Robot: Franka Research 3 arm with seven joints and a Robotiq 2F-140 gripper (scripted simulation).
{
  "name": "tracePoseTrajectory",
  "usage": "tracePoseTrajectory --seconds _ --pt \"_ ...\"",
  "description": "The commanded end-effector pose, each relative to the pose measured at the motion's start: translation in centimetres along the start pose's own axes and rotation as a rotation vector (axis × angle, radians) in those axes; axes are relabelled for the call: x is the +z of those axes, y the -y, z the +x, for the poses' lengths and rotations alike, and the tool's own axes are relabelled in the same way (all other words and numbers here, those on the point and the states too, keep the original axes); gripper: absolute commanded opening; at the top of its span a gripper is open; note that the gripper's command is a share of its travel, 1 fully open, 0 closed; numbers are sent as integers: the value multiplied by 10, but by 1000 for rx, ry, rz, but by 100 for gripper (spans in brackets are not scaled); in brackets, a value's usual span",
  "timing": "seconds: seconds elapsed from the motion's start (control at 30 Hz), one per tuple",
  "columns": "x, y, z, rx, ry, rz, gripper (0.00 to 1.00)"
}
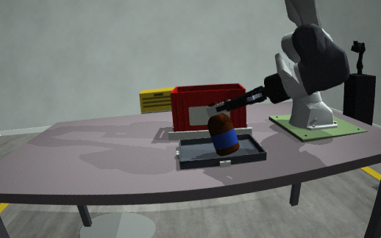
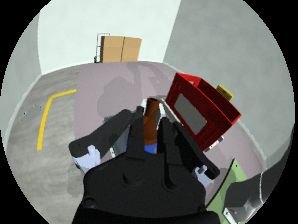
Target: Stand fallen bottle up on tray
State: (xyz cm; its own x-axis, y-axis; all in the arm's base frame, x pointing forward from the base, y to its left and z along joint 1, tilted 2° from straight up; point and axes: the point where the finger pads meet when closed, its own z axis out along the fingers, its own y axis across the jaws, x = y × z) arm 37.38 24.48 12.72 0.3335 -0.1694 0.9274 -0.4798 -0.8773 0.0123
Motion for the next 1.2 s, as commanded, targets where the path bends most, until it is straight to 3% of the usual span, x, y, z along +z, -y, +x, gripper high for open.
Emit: tracePoseTrajectory --seconds 0.0,0.2,0.23,1.17 --pt "0 2 3 8 -6 4 0" --pt "0 2 3 8 -6 4 0" --pt "0 2 3 8 -6 4 100" --pt "0 2 3 8 -6 4 100"
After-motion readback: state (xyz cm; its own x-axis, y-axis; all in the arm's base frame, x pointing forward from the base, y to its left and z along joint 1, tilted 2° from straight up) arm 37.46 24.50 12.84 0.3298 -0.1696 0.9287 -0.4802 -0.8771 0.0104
